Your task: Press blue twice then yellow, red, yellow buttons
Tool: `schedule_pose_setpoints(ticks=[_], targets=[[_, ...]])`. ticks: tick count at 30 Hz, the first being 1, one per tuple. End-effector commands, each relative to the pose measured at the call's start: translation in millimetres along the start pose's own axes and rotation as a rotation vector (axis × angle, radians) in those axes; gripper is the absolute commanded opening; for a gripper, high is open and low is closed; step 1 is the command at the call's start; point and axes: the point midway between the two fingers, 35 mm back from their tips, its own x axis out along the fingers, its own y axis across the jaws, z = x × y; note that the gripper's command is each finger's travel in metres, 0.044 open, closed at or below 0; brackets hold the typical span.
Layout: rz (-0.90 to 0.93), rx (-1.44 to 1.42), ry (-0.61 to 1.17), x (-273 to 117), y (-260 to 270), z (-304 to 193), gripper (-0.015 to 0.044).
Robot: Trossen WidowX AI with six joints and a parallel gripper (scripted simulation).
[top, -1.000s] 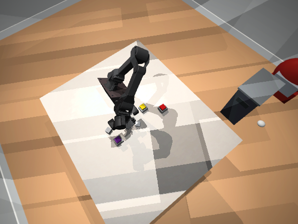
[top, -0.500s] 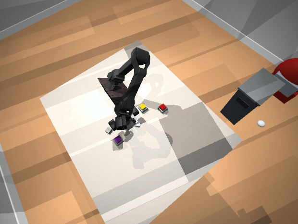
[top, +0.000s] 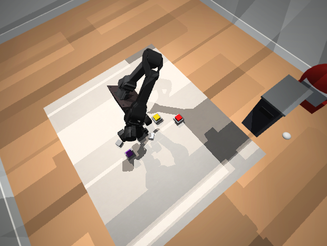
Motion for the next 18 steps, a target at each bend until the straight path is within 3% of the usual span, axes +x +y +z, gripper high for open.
schedule_pose_setpoints(ticks=[1,18], targets=[[-0.003,-0.006,0.000,-7,0,0,0.0020],[-0.002,-0.006,0.000,19,0,1,0.0020]])
